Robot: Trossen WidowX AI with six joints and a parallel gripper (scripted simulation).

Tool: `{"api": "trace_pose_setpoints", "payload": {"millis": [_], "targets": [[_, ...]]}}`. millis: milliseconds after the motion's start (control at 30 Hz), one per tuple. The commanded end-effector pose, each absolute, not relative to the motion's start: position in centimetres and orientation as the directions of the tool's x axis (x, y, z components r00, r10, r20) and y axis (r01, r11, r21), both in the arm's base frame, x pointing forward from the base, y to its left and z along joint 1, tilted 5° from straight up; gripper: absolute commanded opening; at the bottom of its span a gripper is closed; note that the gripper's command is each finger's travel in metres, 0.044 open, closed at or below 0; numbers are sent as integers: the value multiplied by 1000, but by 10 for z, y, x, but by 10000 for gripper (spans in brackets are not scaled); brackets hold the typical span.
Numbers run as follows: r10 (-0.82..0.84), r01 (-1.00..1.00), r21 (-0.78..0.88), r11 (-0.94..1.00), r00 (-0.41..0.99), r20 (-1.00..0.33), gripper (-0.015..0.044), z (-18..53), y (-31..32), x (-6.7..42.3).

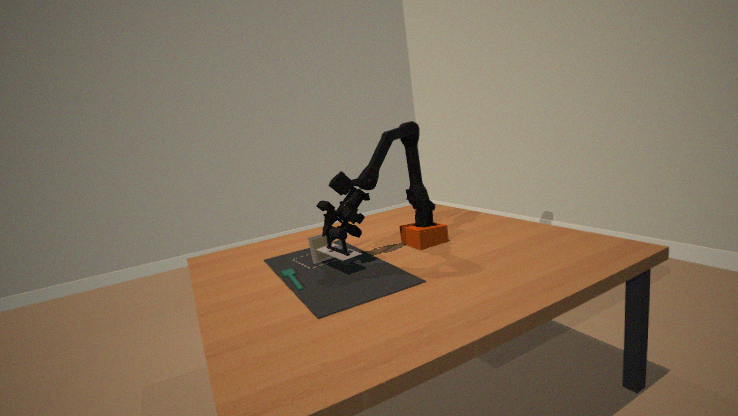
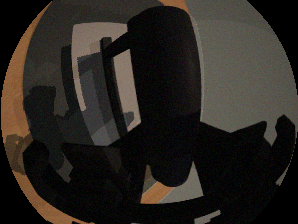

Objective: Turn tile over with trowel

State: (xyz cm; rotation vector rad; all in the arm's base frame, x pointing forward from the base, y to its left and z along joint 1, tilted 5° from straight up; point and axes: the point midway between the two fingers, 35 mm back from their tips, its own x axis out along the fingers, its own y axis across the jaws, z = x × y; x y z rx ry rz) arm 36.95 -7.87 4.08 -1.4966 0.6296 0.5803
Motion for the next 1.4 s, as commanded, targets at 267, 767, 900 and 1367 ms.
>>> {"api": "trace_pose_setpoints", "payload": {"millis": [267,767,900,1367], "targets": [[-23,-687,-727,-11,727,-686,0,55,-57,376],[-23,-685,-729,-5,729,-684,0,74,-19,376],[-23,-685,-729,-5,729,-684,0,74,-19,376],[-23,-685,-729,-5,729,-684,0,74,-19,376]]}}
